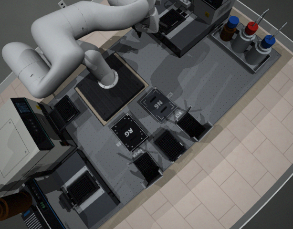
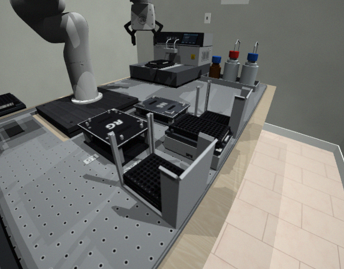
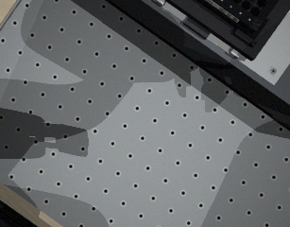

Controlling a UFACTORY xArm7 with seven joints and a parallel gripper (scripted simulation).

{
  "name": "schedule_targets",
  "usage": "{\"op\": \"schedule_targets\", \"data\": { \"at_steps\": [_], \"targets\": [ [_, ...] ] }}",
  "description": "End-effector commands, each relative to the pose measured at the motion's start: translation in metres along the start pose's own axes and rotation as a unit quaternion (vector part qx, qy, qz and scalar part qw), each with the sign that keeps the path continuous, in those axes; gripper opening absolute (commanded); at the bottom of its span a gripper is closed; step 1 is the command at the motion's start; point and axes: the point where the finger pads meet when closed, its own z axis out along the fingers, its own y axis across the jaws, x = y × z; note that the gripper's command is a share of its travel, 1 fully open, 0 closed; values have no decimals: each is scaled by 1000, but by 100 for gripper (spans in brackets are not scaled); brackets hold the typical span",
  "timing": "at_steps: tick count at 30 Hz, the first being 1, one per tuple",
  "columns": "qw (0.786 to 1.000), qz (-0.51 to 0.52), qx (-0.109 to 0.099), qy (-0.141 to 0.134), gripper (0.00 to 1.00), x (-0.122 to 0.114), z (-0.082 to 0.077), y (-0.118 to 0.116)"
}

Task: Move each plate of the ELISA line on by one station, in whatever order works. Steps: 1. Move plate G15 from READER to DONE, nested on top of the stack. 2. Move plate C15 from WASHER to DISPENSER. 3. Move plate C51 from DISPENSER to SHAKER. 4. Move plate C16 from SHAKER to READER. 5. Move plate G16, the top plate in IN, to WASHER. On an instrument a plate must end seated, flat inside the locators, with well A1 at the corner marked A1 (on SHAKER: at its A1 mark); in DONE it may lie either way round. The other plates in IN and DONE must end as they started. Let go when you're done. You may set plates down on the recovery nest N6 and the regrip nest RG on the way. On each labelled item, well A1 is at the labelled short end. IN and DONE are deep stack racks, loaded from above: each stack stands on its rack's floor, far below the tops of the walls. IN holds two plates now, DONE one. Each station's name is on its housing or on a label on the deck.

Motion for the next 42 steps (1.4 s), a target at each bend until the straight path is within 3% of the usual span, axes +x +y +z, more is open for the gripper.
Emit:
{"op": "schedule_targets", "data": {
  "at_steps": [1,11,17,20,26,28,34,37,42],
  "targets": [
    [997,71,-3,1,100,-12,-2,9],
    [982,191,-3,2,100,-32,-2,22],
    [952,307,-3,2,100,-49,-2,33],
    [952,307,-3,2,100,-52,-2,35],
    [908,419,-3,2,100,-69,-2,46],
    [908,420,-3,2,100,-72,-2,48],
    [851,526,-3,2,100,-90,-2,57],
    [850,526,-3,2,100,-93,-2,58],
    [794,609,-3,3,100,-110,-2,56]
  ]
}}
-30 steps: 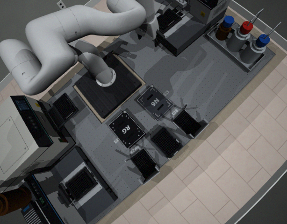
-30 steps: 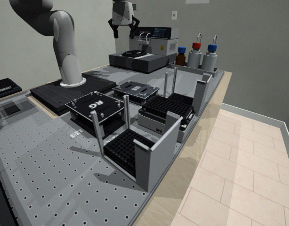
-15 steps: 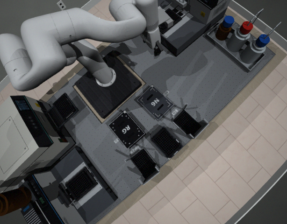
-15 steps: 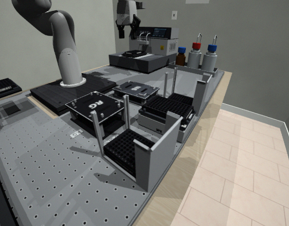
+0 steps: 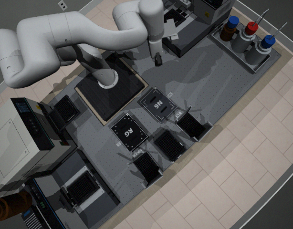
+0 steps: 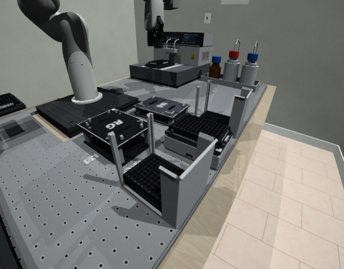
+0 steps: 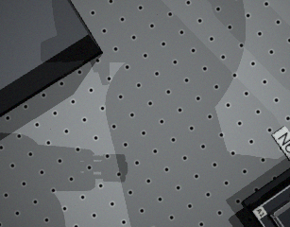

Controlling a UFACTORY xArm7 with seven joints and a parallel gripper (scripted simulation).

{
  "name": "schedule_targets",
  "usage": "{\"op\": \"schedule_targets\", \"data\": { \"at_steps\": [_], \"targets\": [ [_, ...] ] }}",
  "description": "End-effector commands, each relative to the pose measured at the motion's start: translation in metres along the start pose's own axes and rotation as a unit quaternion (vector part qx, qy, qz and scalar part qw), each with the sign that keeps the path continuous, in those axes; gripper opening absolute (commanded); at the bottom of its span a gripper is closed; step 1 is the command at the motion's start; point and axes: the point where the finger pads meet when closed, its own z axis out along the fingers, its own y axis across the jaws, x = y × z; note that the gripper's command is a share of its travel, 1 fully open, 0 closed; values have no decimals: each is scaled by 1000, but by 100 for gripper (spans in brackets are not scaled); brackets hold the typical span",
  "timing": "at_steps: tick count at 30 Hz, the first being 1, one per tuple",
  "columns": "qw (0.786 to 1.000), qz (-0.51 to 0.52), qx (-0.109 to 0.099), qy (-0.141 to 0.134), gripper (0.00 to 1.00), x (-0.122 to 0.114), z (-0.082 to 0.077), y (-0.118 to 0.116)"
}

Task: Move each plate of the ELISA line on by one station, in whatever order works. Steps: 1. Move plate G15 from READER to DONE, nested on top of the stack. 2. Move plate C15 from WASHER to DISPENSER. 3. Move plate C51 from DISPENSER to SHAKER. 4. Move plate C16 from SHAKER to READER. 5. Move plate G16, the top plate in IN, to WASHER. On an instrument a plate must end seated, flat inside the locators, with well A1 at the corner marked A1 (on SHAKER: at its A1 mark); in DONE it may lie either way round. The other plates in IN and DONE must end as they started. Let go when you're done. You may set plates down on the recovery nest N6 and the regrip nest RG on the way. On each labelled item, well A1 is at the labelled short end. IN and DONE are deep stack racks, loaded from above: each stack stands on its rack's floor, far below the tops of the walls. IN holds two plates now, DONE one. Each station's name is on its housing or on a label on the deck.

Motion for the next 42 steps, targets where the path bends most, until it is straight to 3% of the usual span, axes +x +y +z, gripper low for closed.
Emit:
{"op": "schedule_targets", "data": {
  "at_steps": [1,9,12,18,20,26,29,35,37,42],
  "targets": [
    [996,87,-1,3,100,-5,-2,13],
    [978,206,-1,3,100,-18,-2,33],
    [978,207,-1,3,100,-19,-2,36],
    [946,323,-1,3,100,-30,-2,53],
    [946,324,-1,3,100,-32,-2,57],
    [901,435,0,3,100,-43,-2,74],
    [900,435,0,3,100,-45,-2,76],
    [842,540,0,3,100,-56,-2,93],
    [841,541,0,3,100,-58,-2,97],
    [783,622,0,3,100,-67,-2,111]
  ]
}}
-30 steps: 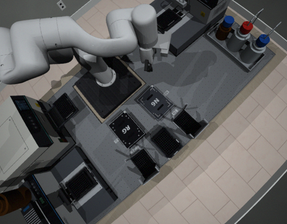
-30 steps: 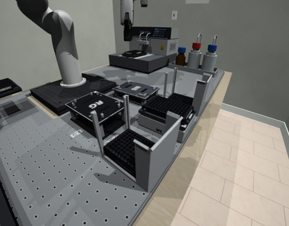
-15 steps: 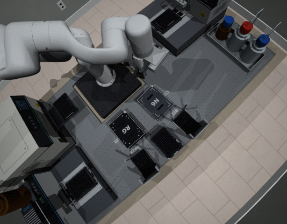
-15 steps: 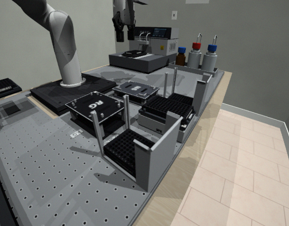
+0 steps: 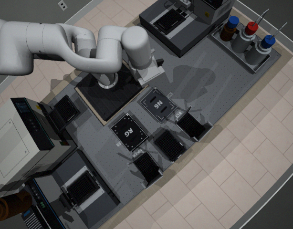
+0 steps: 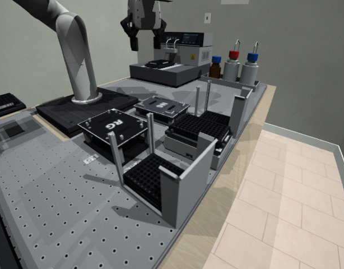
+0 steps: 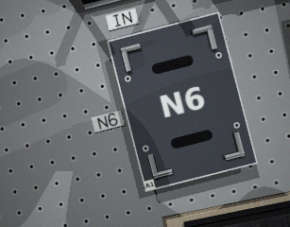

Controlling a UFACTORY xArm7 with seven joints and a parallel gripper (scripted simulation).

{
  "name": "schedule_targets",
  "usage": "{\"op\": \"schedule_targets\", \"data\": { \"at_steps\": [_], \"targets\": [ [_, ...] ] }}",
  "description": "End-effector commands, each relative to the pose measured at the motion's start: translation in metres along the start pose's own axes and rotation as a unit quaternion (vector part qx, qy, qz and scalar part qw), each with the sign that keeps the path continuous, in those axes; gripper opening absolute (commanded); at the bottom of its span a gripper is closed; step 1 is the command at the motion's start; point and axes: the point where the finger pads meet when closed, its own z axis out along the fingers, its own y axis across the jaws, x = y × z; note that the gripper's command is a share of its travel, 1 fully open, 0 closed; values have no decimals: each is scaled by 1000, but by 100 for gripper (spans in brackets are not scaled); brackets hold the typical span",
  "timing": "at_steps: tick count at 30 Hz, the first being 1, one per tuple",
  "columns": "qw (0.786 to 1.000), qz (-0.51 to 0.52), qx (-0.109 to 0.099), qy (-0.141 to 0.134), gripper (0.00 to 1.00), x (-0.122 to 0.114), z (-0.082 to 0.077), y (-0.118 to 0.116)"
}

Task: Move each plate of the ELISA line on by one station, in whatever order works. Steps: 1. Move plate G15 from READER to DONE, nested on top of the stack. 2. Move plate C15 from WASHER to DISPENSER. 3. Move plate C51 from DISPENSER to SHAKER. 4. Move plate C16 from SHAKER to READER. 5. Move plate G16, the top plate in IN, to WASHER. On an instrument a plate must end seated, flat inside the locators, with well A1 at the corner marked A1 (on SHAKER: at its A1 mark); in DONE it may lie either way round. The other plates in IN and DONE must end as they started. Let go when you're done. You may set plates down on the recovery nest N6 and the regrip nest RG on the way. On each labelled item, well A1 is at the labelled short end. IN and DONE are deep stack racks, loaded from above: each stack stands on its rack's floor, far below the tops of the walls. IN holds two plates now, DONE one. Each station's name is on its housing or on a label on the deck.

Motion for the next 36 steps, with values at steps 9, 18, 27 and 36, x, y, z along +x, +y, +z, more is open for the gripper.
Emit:
{"op": "schedule_targets", "data": {
  "at_steps": [9,18,27,36],
  "targets": [
    [982,187,2,3,100,22,-2,27],
    [946,323,2,3,100,38,-2,49],
    [901,435,2,3,100,52,-2,68],
    [841,541,2,2,100,69,-2,90]
  ]
}}
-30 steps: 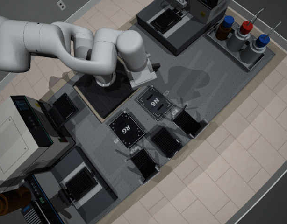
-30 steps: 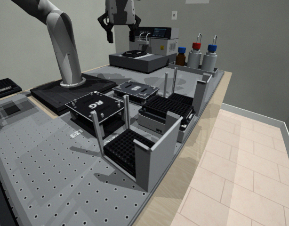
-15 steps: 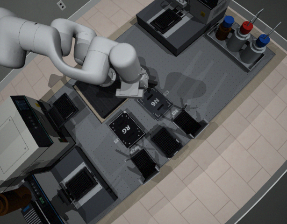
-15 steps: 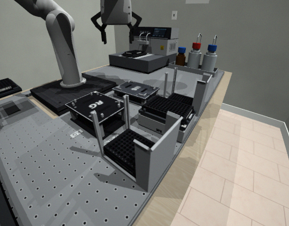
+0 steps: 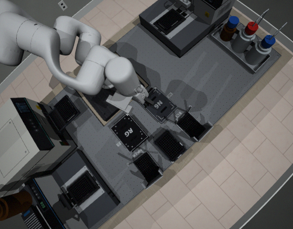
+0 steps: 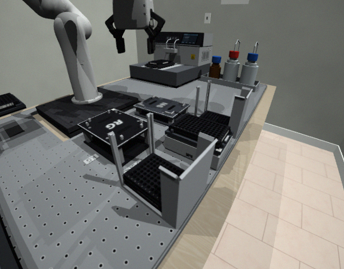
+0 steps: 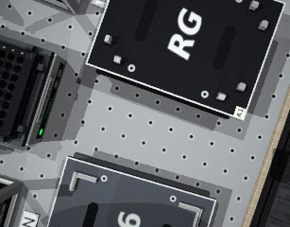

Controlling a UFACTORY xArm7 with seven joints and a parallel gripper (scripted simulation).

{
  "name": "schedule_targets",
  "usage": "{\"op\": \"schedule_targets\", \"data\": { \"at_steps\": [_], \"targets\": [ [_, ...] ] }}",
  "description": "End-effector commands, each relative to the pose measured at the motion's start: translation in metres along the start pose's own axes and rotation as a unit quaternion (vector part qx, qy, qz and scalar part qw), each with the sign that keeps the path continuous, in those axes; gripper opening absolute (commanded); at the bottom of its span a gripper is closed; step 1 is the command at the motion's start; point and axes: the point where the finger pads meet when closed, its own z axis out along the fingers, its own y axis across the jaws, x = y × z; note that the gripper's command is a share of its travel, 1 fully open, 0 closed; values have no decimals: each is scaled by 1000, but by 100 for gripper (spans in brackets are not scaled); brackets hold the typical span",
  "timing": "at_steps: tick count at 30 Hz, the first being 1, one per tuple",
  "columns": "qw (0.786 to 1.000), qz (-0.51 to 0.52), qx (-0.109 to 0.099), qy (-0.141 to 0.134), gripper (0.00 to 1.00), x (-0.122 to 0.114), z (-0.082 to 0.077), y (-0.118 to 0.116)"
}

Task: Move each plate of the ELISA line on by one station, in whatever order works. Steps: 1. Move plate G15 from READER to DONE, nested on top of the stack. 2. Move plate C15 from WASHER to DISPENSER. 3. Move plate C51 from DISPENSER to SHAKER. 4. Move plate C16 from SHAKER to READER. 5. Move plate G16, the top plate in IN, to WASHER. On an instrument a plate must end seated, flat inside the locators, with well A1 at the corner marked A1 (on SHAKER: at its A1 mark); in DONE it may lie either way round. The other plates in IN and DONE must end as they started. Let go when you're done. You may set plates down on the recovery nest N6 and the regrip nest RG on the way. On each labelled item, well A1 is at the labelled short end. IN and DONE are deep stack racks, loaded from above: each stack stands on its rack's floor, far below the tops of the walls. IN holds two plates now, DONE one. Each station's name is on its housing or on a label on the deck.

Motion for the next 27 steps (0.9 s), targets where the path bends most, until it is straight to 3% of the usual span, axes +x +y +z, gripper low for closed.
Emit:
{"op": "schedule_targets", "data": {
  "at_steps": [1,8,27],
  "targets": [
    [999,52,2,2,100,12,-1,-3],
    [985,172,2,2,100,32,-2,-5],
    [985,172,3,2,100,36,-2,-5]
  ]
}}
